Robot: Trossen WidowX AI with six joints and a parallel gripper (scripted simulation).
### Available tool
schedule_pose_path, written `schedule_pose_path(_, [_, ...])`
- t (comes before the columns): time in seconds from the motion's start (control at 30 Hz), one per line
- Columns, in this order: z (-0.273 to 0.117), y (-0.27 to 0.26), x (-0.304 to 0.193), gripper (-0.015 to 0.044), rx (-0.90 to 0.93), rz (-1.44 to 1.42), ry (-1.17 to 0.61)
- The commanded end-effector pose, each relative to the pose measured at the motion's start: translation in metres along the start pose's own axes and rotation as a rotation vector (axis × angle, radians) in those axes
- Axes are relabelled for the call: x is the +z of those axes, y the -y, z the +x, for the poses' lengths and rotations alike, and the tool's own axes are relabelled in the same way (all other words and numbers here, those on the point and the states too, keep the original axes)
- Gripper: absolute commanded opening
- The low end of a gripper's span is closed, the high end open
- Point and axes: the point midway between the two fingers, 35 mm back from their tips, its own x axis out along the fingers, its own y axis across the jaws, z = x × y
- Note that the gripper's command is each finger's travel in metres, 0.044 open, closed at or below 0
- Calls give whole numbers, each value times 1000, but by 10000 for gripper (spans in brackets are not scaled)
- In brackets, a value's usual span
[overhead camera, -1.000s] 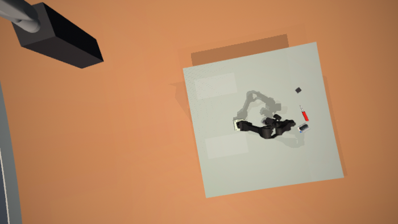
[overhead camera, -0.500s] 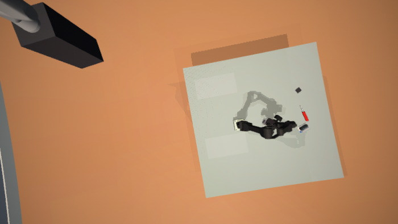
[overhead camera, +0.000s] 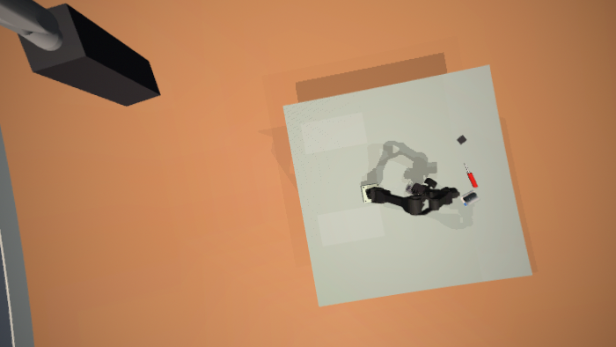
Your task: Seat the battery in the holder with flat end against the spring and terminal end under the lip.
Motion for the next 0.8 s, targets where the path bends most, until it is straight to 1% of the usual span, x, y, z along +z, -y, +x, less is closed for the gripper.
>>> schedule_pose_path(0.0, [0,1,-1,79,-1,-2,1])
schedule_pose_path(0.13, [0,1,-1,181,-1,-2,1])
schedule_pose_path(0.43, [-15,-1,0,181,0,0,0])
schedule_pose_path(0.67, [-15,-1,0,181,0,1,0])
schedule_pose_path(0.7, [-14,-1,1,207,4,-4,6])
schedule_pose_path(0.77, [-26,-1,0,259,4,-3,5])
